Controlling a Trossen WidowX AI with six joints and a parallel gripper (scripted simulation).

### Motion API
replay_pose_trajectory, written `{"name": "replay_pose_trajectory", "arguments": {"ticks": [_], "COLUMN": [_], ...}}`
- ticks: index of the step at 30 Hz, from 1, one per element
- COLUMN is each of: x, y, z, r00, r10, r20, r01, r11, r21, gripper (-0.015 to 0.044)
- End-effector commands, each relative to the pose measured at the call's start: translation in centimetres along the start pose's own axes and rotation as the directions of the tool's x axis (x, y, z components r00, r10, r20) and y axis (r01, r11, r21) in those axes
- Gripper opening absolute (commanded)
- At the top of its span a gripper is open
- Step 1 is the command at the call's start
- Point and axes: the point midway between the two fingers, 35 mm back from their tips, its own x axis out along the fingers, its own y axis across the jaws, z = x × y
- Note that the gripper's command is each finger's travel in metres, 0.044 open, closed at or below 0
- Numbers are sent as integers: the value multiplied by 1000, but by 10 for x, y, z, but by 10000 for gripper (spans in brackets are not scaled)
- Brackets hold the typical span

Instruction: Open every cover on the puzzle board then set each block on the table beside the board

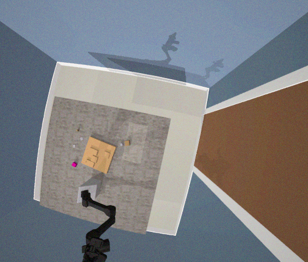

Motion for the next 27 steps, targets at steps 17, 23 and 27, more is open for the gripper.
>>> {"name": "replay_pose_trajectory", "arguments": {"ticks": [17,23,27], "x": [8,9,10], "y": [-11,-19,-26], "z": [-68,-89,-102], "r00": [991,985,979], "r10": [-33,-56,-74], "r20": [-126,-165,-191], "r01": [9,15,20], "r11": [982,972,964], "r21": [-188,-236,-266], "gripper": [0,0,0]}}
